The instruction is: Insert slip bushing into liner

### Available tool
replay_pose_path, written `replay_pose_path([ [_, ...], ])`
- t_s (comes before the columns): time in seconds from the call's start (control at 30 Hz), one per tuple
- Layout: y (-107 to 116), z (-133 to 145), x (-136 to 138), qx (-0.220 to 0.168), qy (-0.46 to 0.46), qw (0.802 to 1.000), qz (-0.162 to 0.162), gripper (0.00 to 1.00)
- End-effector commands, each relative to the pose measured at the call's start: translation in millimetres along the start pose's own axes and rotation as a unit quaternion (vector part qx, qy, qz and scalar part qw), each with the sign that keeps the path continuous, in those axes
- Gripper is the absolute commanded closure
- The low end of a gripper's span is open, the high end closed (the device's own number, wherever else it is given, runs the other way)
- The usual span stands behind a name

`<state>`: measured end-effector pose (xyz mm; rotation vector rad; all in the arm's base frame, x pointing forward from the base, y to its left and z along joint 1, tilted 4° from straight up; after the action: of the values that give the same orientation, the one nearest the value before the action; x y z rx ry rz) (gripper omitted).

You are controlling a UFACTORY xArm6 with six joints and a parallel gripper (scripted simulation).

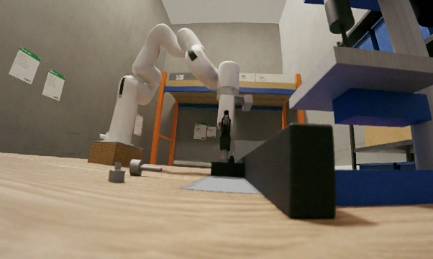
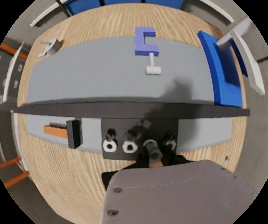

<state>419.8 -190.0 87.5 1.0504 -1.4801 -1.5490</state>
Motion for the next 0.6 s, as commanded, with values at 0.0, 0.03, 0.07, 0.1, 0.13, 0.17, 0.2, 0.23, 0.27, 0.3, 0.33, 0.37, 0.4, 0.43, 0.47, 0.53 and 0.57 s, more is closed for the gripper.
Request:
replay_pose_path([
  [0.0,1.3,-1.3,0.0,0.002,0.000,1.000,0.000,0.74],
  [0.03,1.2,-1.3,0.0,0.002,0.000,1.000,0.000,0.74],
  [0.07,1.0,-1.3,0.0,0.002,0.000,1.000,0.000,0.74],
  [0.1,0.8,-1.3,0.0,0.002,0.000,1.000,0.000,0.74],
  [0.13,0.6,-1.3,0.0,0.002,0.000,1.000,0.000,0.74],
  [0.17,0.4,-1.3,0.0,0.002,0.000,1.000,0.000,0.74],
  [0.2,0.2,-1.3,0.0,0.002,0.000,1.000,0.000,0.74],
  [0.23,0.0,-1.3,0.0,0.002,0.000,1.000,0.000,0.74],
  [0.27,-0.1,-1.3,0.0,0.002,0.000,1.000,0.000,0.74],
  [0.3,-0.2,-1.3,0.0,0.002,0.000,1.000,0.000,0.74],
  [0.33,-0.3,-1.3,0.0,0.002,0.000,1.000,0.000,0.74],
  [0.37,-0.4,-1.3,0.0,0.002,0.000,1.000,0.000,0.74],
  [0.4,-0.4,-1.3,0.0,0.002,0.000,1.000,0.000,0.74],
  [0.43,-0.4,-1.3,0.0,0.002,0.000,1.000,0.000,0.74],
  [0.47,-0.4,-1.3,0.0,0.002,0.000,1.000,0.000,0.74],
  [0.53,-0.4,-1.3,0.0,0.002,0.000,1.000,0.000,0.74],
  [0.57,-0.4,-1.3,0.0,0.002,0.000,1.000,0.000,0.74],
])
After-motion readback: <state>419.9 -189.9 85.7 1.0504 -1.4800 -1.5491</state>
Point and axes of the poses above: the point where the finger pads meet when closed, its own y axis back along the fingers, its own x axis across the jaws, z = x × y, the point moved 7 cm from there along y, back along the fingers, and after that the axes turned 12 degrees about -y, right-handed, at the moved point
